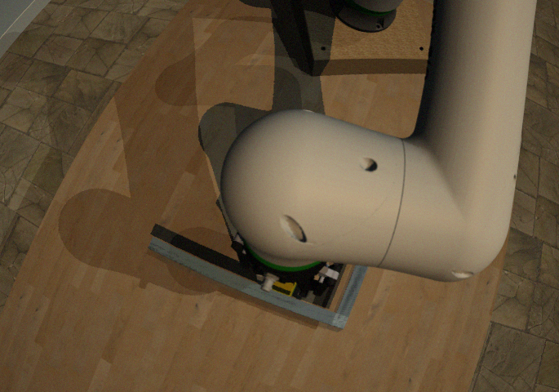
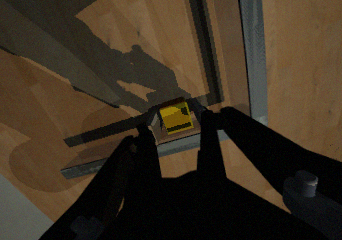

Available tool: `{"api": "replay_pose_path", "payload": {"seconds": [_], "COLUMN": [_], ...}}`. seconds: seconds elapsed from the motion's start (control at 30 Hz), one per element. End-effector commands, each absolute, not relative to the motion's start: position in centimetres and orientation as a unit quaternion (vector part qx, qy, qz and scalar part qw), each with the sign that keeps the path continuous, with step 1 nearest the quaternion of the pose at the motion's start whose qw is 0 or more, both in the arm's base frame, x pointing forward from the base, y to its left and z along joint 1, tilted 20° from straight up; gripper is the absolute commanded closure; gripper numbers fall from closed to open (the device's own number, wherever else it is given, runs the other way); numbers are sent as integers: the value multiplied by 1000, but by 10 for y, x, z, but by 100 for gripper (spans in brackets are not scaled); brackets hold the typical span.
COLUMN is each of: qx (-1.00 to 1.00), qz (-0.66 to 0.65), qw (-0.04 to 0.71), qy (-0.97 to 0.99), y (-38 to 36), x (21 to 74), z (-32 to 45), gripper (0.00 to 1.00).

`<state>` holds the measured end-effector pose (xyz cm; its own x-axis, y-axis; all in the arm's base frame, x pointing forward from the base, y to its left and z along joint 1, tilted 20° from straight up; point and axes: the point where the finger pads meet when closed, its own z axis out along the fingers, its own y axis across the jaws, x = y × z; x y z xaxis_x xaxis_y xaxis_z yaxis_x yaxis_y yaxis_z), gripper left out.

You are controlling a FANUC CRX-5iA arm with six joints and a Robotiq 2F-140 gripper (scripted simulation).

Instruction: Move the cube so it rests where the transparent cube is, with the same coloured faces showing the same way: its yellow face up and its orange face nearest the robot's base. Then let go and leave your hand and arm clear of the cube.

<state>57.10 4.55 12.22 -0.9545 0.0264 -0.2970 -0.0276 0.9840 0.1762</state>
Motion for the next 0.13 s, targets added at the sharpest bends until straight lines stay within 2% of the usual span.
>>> {"api": "replay_pose_path", "payload": {"seconds": [0.0, 0.1], "qx": [0, 0], "qz": [89, 89], "qw": [151, 151], "qy": [984, 984], "y": [45, 45], "x": [571, 571], "z": [122, 122], "gripper": [63, 63]}}
